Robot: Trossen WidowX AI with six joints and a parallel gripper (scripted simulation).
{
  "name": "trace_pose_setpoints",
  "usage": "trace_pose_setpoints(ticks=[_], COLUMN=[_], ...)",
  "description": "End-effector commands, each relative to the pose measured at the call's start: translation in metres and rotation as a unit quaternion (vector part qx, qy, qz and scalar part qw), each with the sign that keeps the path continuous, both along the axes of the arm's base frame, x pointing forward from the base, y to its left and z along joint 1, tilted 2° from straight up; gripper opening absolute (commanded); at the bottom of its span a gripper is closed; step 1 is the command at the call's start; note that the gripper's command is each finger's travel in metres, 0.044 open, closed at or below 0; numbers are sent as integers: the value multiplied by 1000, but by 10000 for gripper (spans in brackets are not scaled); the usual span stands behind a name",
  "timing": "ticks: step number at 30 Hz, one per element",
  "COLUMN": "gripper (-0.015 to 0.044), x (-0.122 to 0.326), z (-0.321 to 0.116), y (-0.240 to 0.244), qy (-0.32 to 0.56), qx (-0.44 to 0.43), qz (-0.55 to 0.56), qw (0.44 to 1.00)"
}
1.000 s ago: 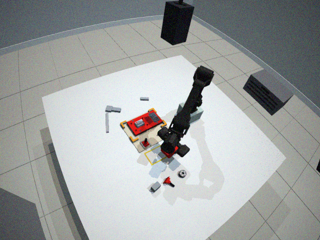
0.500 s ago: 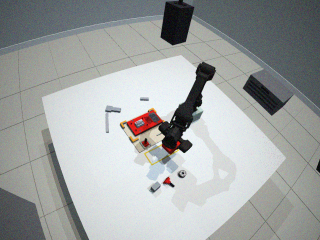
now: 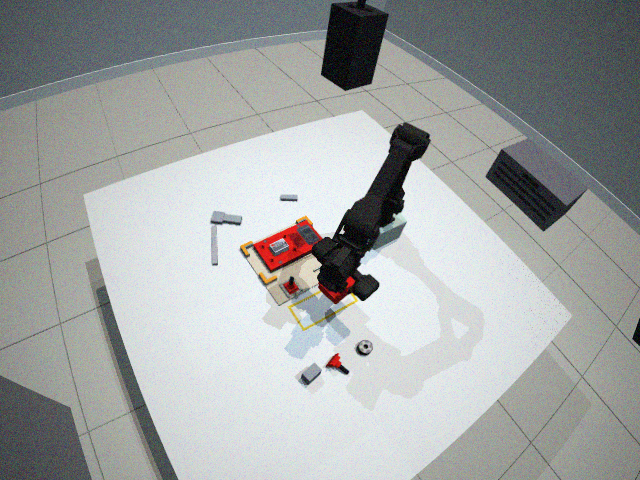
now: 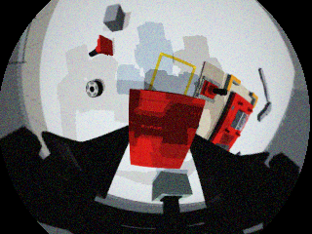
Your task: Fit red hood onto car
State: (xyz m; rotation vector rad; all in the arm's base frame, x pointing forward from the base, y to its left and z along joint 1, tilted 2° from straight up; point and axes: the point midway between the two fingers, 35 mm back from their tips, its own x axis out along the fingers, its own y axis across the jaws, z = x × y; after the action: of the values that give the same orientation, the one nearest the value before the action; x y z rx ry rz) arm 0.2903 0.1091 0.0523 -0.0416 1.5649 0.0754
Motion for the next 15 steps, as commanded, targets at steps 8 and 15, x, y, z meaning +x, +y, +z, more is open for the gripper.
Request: trace_pose_setpoints(ticks=[8,15], gripper=[0,0], x=[21,30], z=[1,2], y=[-45,-74], qy=[-2,-4], qx=[0,-1], qz=[-15,-24], qw=[1000,1000])
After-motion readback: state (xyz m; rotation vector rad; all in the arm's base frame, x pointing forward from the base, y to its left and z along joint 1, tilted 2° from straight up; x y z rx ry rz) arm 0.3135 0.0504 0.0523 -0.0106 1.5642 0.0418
